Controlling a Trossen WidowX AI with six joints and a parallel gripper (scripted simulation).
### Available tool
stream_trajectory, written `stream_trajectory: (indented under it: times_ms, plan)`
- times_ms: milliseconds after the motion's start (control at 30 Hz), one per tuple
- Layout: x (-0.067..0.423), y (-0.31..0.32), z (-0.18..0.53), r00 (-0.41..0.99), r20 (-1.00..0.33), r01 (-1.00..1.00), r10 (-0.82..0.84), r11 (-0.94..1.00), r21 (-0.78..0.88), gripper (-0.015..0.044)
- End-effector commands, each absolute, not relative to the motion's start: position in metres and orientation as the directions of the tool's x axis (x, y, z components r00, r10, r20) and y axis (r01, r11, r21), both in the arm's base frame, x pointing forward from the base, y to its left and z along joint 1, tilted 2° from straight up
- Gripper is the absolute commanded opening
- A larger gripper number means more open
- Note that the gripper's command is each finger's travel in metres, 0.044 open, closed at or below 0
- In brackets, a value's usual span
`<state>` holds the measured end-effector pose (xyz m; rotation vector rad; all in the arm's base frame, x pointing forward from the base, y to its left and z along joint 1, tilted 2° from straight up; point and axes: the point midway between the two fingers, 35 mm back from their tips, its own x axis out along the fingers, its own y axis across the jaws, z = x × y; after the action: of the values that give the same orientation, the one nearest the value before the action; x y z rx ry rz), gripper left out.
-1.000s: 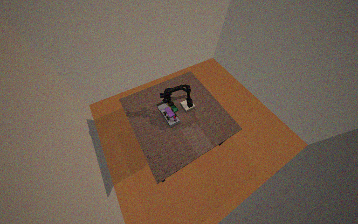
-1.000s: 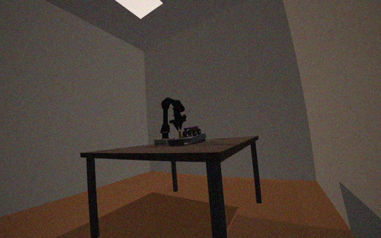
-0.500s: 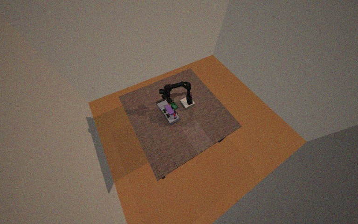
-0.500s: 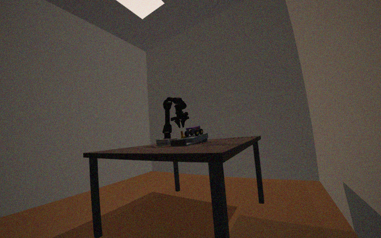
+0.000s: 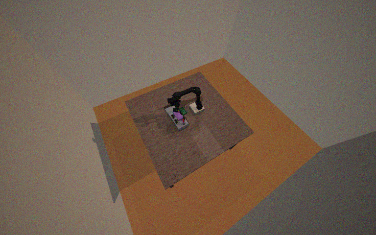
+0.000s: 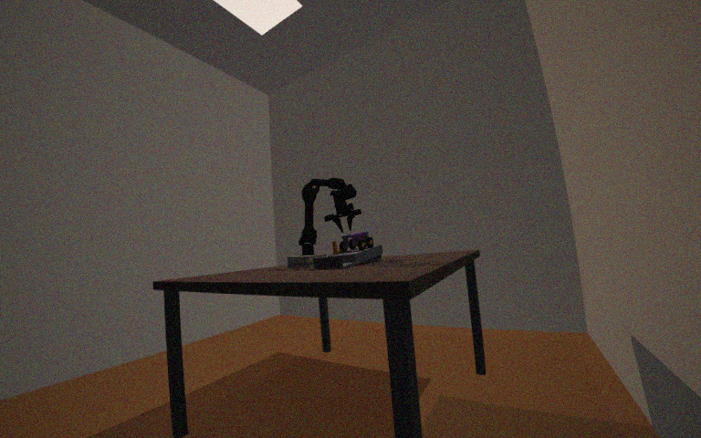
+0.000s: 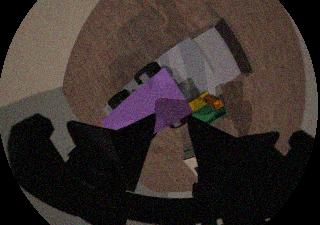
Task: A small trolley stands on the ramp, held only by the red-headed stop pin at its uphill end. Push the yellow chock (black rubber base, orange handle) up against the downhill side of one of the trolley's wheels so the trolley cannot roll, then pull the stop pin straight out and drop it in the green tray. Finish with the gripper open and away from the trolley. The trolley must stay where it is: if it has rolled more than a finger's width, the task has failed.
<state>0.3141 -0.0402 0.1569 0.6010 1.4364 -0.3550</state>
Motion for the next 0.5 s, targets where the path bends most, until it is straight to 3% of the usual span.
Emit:
stream_trajectory:
  times_ms: [0,467]
  plan:
    - [0.317,-0.017,0.161,0.114,-0.981,0.682,0.158,0.706,0.193,0.019]
    - [0.315,0.059,0.173,0.075,-0.966,0.943,0.247,0.298,0.149,0.019]
